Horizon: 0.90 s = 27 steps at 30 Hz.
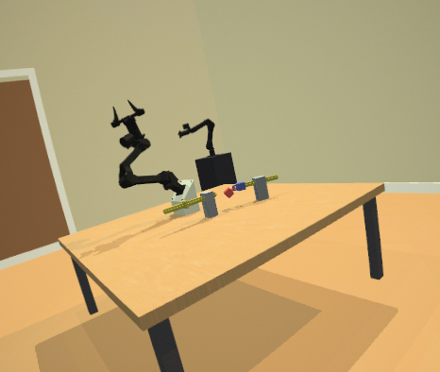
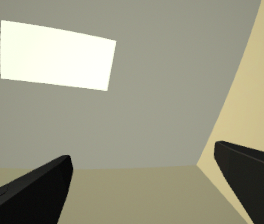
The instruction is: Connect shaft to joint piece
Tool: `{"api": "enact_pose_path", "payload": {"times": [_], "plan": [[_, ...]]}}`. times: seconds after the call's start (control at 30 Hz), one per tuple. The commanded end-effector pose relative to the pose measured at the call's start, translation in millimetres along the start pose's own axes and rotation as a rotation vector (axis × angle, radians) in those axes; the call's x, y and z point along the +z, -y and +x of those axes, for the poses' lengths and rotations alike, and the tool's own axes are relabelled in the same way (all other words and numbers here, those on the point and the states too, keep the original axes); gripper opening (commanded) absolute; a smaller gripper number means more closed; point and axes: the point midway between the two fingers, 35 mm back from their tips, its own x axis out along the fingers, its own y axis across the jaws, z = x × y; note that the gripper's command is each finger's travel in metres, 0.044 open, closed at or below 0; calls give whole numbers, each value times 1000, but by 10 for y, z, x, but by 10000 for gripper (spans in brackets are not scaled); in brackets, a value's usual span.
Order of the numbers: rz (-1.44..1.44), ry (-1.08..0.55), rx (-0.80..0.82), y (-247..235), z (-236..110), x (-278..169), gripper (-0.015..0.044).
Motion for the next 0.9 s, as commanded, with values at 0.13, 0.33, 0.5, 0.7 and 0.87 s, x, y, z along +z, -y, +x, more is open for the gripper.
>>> {"api": "enact_pose_path", "payload": {"times": [0.13,0.33,0.5,0.7,0.87], "plan": [[6,6,18,-58,14,21,440],[52,37,144,-458,85,132,440],[103,46,265,-835,109,195,440],[137,23,362,-1168,102,142,440],[154,12,412,-1328,90,132,440]]}}
